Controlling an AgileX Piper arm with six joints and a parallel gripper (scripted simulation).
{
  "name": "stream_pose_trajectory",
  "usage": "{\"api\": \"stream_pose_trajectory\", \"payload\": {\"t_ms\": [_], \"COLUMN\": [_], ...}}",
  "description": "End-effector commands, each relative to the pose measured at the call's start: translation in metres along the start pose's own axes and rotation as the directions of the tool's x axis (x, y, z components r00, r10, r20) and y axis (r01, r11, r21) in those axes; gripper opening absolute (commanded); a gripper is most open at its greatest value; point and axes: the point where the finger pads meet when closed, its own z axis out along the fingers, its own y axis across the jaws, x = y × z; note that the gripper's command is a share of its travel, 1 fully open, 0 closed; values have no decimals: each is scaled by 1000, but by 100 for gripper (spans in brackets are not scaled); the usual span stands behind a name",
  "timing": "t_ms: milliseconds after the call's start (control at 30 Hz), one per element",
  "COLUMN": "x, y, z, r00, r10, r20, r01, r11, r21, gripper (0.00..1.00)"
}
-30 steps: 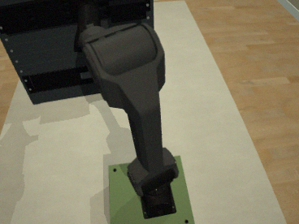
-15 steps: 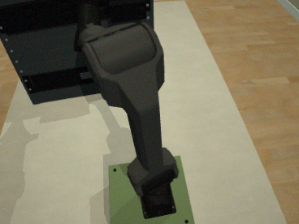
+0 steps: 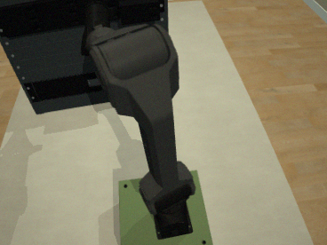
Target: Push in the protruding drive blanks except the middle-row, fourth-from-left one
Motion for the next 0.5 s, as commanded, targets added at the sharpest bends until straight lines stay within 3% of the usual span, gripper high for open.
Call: {"api": "stream_pose_trajectory", "payload": {"t_ms": [0, 467], "x": [0, 0], "y": [-1, -2], "z": [2, 7], "r00": [1000, 1000], "r10": [0, 0], "r20": [0, 0], "r01": [0, 0], "r11": [1000, 1000], "r21": [4, 4], "gripper": [0, 0]}}
